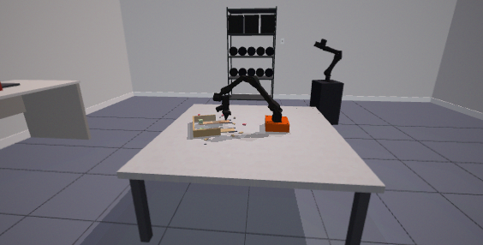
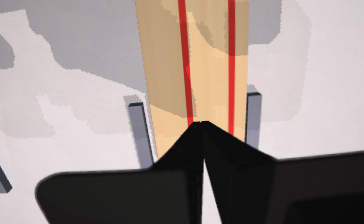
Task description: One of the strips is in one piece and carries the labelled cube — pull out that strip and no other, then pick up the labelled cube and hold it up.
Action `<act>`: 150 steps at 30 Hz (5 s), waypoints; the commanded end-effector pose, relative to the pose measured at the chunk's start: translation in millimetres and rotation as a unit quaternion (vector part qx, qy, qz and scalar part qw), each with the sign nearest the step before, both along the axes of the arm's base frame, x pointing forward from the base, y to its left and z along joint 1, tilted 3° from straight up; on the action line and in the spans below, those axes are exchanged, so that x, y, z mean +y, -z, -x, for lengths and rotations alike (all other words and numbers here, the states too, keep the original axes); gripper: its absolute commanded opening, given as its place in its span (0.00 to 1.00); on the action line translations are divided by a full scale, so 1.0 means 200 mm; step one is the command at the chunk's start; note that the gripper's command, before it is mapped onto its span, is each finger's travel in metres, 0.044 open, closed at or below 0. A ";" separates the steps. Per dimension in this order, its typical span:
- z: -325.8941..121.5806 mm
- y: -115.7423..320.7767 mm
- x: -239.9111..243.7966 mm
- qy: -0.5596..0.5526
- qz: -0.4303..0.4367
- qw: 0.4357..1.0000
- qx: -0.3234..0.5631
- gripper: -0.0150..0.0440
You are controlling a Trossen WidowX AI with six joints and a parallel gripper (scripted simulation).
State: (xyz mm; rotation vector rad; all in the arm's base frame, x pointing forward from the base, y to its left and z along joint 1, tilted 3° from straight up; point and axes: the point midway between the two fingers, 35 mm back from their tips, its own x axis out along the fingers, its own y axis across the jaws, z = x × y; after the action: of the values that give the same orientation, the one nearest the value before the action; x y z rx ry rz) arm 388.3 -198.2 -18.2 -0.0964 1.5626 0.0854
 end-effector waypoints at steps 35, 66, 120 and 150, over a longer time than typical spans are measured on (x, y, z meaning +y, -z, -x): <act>0.01 0.06 0.00 -0.002 0.000 1.000 0.004 0.25; 0.01 0.07 0.00 -0.002 0.000 1.000 0.004 0.25; 0.29 0.09 -0.04 -0.002 0.000 1.000 0.007 0.25; 0.52 0.10 -0.07 -0.002 0.001 1.000 0.009 0.25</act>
State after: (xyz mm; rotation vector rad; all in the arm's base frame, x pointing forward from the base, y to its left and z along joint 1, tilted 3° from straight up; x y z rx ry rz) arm 296.4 -212.8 -31.2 -0.1074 1.5555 0.0853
